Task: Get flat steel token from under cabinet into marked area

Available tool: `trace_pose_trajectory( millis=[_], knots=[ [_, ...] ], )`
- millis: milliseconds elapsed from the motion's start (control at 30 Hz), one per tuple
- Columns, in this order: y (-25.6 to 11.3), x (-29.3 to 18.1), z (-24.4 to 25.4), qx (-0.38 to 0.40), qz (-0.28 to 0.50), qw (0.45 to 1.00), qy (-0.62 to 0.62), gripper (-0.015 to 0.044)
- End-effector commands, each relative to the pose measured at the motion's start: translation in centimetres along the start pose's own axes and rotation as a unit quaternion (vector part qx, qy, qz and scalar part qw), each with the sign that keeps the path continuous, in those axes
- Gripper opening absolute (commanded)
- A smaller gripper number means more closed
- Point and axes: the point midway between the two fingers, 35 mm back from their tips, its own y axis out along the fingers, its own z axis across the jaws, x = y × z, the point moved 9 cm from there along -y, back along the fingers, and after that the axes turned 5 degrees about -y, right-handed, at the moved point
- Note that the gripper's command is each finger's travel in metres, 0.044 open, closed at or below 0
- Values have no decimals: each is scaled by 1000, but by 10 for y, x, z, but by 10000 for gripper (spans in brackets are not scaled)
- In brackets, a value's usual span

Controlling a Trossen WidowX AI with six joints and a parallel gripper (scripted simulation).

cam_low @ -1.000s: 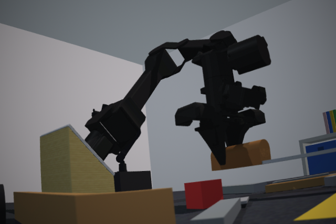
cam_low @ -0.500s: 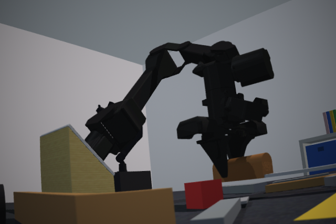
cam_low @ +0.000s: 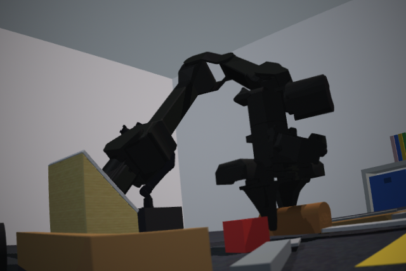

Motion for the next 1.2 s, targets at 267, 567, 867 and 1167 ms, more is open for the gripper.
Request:
trace_pose_trajectory(
  millis=[267,567,867,1167],
  knots=[
    [2,-1,1,0,3,1000,-2,200],
    [5,-2,2,-1,-4,1000,-2,270],
    [8,0,5,-1,-4,1000,-7,270],
    [12,-2,0,-1,-4,1000,-1,270]
  ],
)
